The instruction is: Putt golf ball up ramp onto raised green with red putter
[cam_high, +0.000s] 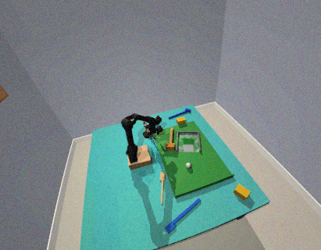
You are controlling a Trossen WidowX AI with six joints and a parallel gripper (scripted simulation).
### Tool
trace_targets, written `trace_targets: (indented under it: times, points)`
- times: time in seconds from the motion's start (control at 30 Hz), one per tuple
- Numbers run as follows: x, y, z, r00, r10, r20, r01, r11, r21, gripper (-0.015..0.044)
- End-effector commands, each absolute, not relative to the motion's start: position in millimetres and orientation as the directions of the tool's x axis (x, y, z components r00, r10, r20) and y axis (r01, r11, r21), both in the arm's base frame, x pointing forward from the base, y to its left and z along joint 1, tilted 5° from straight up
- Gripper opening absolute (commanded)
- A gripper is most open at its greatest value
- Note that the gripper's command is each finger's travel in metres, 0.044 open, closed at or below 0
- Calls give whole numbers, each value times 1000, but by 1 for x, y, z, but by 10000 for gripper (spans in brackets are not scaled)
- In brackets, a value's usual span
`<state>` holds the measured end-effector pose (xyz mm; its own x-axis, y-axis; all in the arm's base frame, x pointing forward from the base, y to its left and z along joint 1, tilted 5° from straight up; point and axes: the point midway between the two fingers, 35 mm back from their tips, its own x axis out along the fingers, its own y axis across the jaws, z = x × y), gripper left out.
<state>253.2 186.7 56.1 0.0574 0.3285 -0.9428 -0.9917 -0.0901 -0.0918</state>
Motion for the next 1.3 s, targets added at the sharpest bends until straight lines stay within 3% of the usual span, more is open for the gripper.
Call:
trace_targets:
  times: [0.0, 0.87, 1.27]
  points:
    - [252, 186, 50, 54, 323, -945, -992, -92, -88, 440]
    - [254, 187, 27, 54, 323, -945, -992, -92, -88, 440]
    - [255, 189, 30, 58, 329, -943, -991, -92, -93, 125]
